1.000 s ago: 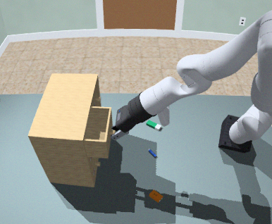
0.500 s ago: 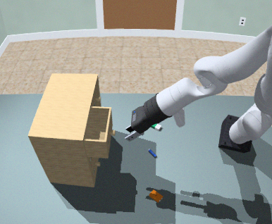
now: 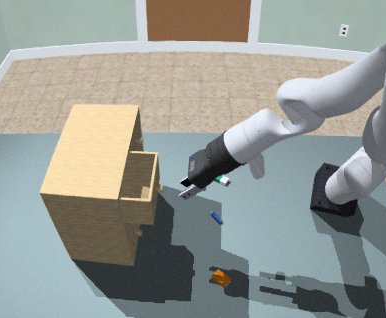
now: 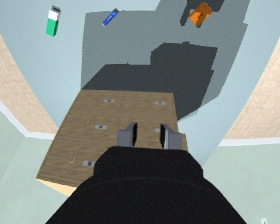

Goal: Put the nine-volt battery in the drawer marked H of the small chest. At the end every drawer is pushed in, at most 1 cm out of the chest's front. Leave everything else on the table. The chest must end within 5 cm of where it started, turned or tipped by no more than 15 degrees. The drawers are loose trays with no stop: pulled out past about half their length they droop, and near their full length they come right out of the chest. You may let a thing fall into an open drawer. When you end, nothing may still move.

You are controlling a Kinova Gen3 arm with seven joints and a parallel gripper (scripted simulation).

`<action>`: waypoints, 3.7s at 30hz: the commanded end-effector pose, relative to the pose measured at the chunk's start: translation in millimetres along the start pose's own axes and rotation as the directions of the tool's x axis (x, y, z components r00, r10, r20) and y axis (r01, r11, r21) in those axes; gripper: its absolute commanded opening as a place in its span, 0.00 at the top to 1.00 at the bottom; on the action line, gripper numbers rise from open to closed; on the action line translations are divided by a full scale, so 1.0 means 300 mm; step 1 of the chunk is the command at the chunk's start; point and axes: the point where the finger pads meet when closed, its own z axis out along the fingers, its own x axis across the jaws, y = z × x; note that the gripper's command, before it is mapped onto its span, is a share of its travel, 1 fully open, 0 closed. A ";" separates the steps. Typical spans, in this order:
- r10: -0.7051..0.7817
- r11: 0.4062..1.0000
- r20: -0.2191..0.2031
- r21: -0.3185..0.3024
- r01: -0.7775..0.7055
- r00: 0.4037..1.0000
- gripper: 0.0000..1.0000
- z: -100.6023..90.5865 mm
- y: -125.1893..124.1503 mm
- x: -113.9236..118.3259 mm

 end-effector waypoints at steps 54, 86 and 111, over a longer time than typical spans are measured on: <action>-0.002 1.000 0.005 -0.007 0.002 1.000 0.33 -0.292 0.074 -0.003; -0.002 0.950 0.004 0.311 0.001 1.000 0.33 -0.457 0.102 -0.002; -0.002 0.712 0.005 0.702 -0.002 1.000 0.33 -0.694 0.142 -0.001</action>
